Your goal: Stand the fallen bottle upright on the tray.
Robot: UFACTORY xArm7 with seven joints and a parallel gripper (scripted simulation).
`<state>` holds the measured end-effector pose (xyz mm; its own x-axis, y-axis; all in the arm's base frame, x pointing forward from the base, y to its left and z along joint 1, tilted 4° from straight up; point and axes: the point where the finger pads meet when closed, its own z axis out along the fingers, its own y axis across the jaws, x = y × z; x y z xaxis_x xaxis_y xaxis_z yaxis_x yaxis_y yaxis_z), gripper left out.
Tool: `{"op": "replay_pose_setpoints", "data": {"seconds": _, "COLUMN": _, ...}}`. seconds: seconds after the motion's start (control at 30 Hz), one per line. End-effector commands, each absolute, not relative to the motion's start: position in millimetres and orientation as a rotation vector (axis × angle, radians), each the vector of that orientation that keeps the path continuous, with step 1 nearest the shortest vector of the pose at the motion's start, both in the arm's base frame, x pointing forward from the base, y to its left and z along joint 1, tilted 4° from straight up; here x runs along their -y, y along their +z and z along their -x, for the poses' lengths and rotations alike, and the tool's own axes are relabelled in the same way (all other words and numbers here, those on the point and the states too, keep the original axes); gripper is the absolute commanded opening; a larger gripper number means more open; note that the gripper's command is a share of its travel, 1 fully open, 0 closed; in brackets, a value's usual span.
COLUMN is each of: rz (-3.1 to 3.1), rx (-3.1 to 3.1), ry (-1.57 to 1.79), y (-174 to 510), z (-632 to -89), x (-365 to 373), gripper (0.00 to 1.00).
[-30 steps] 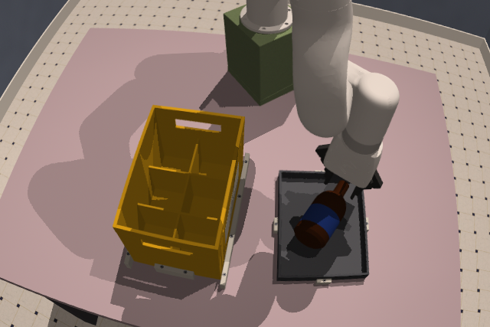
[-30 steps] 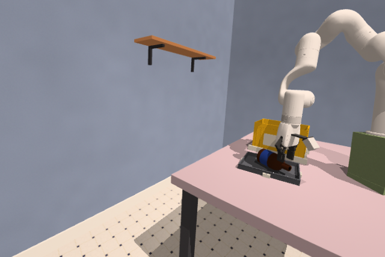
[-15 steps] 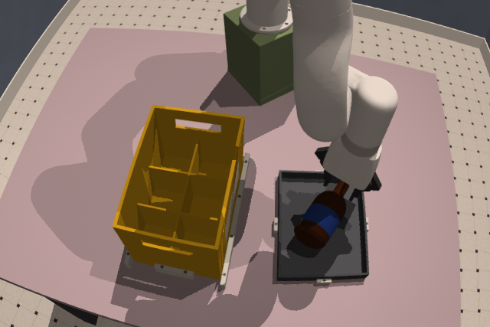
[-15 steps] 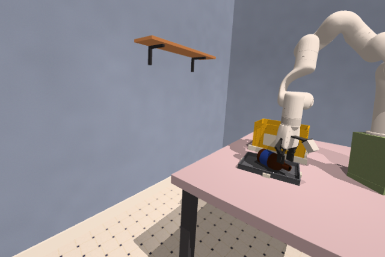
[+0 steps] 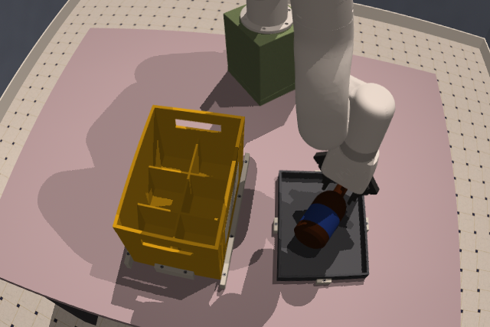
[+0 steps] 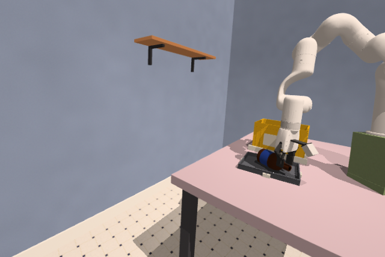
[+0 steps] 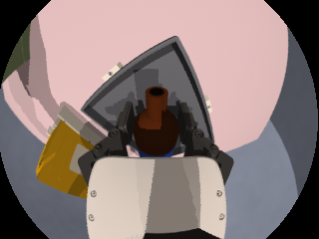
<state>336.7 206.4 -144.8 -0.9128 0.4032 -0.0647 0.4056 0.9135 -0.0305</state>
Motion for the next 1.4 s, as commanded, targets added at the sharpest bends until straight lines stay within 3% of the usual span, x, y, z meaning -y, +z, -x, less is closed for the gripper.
{"op": "replay_pose_setpoints", "data": {"seconds": 0.0, "rz": -0.637, "rx": -3.014, "ry": -0.062, "y": -148, "z": -338, "x": -207, "gripper": 0.65}}
{"op": "replay_pose_setpoints", "data": {"seconds": 1.2, "rz": -0.637, "rx": -3.014, "ry": -0.062, "y": -160, "z": -339, "x": -207, "gripper": 0.65}}
{"op": "replay_pose_setpoints", "data": {"seconds": 1.23, "rz": -0.637, "rx": -3.014, "ry": -0.062, "y": -160, "z": -339, "x": -207, "gripper": 0.0}}
{"op": "replay_pose_setpoints", "data": {"seconds": 1.37, "rz": -0.637, "rx": -3.014, "ry": -0.062, "y": -160, "z": -339, "x": -207, "gripper": 0.0}}
